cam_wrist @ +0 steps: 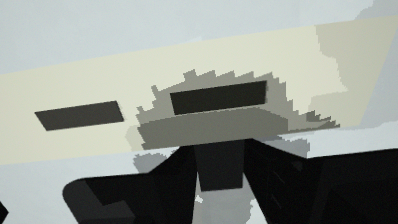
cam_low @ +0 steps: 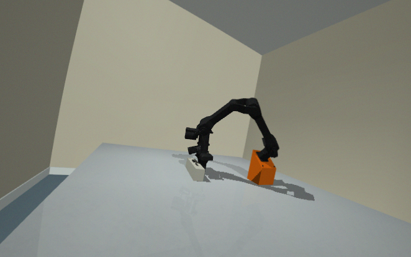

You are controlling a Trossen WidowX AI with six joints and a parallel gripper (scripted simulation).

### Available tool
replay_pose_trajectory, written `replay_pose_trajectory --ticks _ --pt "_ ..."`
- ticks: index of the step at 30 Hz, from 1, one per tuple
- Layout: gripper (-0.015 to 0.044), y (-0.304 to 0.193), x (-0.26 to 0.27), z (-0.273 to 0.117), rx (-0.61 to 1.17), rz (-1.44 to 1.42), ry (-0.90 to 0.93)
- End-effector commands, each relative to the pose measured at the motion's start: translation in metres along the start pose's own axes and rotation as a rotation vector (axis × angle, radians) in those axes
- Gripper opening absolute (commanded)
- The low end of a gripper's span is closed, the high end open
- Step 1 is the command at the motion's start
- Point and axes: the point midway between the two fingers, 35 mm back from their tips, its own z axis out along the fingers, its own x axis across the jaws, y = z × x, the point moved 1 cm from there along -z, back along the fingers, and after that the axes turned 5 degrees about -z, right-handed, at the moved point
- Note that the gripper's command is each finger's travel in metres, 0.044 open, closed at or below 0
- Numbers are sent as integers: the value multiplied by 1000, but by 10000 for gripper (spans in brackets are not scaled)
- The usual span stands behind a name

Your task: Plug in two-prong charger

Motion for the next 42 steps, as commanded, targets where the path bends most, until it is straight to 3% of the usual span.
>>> replay_pose_trajectory --ticks 1,42 --pt "0 10 0 0 -22 -21 -7" --pt "0 6 0 -1 -22 -21 -7"
